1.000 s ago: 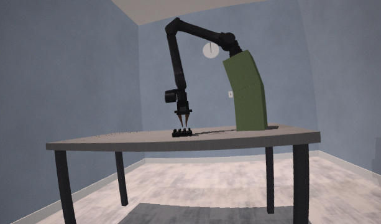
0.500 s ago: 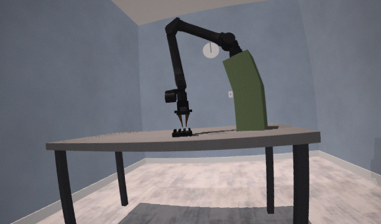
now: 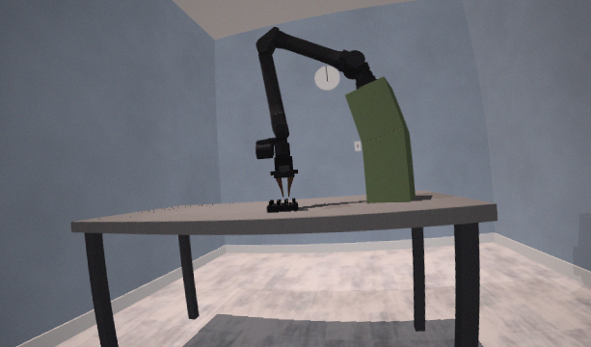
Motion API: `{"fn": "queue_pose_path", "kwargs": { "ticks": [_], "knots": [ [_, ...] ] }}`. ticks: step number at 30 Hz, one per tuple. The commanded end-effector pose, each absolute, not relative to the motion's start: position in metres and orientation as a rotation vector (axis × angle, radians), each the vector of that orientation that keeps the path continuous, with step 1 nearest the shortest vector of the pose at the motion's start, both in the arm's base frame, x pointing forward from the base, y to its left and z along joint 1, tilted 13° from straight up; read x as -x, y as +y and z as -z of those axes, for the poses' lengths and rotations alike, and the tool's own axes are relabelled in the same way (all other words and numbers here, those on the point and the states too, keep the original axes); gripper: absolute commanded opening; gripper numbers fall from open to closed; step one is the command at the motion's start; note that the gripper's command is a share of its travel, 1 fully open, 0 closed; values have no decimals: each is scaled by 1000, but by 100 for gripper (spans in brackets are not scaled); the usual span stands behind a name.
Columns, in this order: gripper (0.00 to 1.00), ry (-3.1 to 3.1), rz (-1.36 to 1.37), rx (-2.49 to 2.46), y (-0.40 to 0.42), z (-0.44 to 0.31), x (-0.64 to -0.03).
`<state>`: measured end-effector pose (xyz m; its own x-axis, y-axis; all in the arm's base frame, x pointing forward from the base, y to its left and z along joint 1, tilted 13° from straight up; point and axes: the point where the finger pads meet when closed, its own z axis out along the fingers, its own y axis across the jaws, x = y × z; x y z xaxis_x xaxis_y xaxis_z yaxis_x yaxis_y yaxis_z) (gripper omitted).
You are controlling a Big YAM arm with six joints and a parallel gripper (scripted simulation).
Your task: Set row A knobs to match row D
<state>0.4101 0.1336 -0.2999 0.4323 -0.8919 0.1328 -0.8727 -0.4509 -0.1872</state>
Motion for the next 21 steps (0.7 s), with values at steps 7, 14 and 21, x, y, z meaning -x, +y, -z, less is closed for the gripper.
{"fn": "queue_pose_path", "kwargs": {
  "ticks": [7,14,21],
  "knots": [
    [19,1575,323,2590,137,305,-409],
    [19,1576,325,2588,134,310,-412],
    [19,1583,325,2585,132,315,-414]
  ]
}}
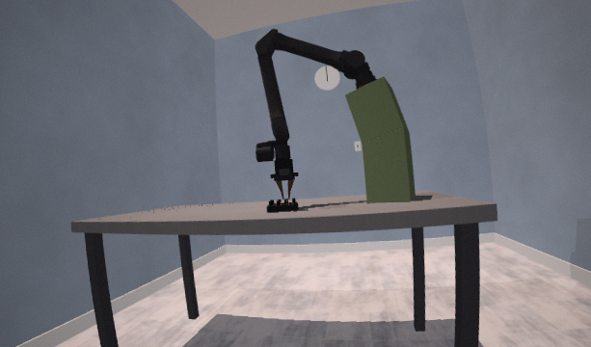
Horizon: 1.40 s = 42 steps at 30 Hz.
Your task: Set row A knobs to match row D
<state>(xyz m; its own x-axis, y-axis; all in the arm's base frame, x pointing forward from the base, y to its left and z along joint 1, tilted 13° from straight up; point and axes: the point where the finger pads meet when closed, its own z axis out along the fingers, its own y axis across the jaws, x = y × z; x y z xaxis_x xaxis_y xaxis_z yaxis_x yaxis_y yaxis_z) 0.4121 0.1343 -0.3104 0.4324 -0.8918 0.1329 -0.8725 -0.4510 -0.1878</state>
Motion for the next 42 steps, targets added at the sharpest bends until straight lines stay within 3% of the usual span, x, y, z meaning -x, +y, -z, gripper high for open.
{"fn": "queue_pose_path", "kwargs": {
  "ticks": [1,42],
  "knots": [
    [19,1583,325,2585,132,315,-414],
    [19,1582,325,2585,132,315,-414]
  ]
}}
